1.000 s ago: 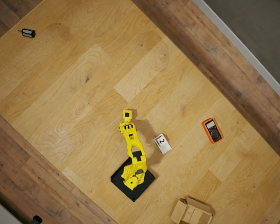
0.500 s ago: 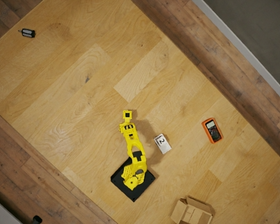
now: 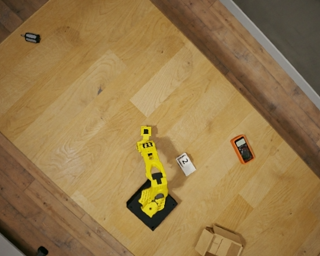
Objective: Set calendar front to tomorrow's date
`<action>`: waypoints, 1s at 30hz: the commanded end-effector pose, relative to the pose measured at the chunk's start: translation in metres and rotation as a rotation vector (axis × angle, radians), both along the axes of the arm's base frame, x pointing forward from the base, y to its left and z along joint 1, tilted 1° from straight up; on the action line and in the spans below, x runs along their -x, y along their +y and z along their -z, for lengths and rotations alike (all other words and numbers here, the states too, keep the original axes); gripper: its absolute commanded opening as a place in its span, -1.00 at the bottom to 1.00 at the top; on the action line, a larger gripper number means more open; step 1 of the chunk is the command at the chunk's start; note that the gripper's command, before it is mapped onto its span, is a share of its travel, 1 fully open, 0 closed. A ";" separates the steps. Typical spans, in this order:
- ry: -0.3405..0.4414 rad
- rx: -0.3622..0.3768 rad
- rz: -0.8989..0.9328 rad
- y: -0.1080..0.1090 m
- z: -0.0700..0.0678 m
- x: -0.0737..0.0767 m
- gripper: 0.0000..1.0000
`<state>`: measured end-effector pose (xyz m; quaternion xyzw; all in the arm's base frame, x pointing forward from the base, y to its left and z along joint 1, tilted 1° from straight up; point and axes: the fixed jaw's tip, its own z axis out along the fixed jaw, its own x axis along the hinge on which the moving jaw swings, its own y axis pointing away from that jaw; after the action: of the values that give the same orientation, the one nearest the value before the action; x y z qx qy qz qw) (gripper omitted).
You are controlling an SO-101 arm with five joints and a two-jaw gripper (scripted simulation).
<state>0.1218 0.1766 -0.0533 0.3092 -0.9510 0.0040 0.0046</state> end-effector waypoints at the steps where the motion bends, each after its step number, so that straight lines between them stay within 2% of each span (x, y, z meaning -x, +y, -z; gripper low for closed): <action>1: 0.008 0.008 -0.002 -0.004 0.002 0.001 -0.47; 11: 0.008 0.008 -0.002 -0.004 0.002 0.001 -0.51; 30: 0.008 0.008 -0.002 -0.004 0.002 0.001 -0.97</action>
<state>0.1220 0.1765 -0.0532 0.3090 -0.9510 0.0039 0.0044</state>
